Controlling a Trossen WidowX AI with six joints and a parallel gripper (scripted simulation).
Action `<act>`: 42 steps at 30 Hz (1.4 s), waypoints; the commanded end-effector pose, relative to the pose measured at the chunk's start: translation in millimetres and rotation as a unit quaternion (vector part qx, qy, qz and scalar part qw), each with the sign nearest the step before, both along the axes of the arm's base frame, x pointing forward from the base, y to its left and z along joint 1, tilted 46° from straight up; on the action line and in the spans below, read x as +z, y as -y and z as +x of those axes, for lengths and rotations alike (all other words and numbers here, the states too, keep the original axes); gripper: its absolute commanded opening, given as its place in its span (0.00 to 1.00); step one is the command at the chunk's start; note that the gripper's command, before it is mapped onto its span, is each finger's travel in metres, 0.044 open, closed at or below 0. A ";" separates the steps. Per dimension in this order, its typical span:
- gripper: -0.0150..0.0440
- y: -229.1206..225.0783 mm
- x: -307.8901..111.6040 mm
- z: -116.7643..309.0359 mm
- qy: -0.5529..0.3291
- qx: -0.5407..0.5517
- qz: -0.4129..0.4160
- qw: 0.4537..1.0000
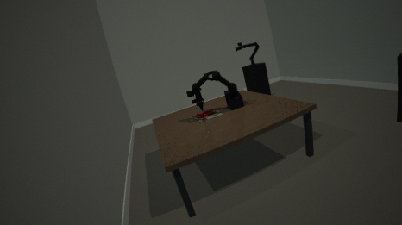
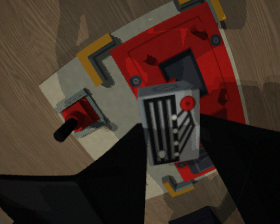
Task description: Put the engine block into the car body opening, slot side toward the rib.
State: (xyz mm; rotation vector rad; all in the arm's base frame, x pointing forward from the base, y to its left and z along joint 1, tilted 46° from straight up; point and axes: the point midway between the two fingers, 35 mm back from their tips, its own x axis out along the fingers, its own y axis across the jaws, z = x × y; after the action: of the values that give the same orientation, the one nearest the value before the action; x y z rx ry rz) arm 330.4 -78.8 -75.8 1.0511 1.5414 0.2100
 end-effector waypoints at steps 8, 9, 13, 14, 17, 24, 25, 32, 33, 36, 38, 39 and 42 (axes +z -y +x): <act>0.25 11.6 -33.4 2.6 0.116 0.115 -0.019 0.986; 0.25 11.7 -34.0 2.6 0.118 0.116 -0.020 0.986; 0.43 12.3 -34.0 2.8 0.133 0.131 -0.022 0.982; 0.48 12.3 -34.0 2.8 0.135 0.133 -0.022 0.982; 0.52 12.2 -34.3 2.5 0.136 0.135 -0.022 0.981; 0.52 12.2 -34.4 2.4 0.133 0.131 -0.022 0.982; 0.52 12.2 -34.4 2.4 0.130 0.129 -0.021 0.983; 0.52 12.3 -34.4 2.4 0.109 0.108 -0.018 0.988; 0.52 12.3 -34.4 2.4 0.109 0.108 -0.018 0.988; 0.52 12.3 -34.4 2.4 0.109 0.108 -0.018 0.988; 0.52 12.3 -34.4 2.4 0.109 0.108 -0.018 0.988; 0.52 12.3 -34.4 2.4 0.111 0.109 -0.018 0.988; 0.52 12.7 -34.9 2.1 0.123 0.122 -0.020 0.985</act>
State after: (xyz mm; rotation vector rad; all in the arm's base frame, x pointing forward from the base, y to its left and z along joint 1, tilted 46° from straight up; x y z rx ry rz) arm 333.1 -90.7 -109.6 0.7938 1.4438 0.4440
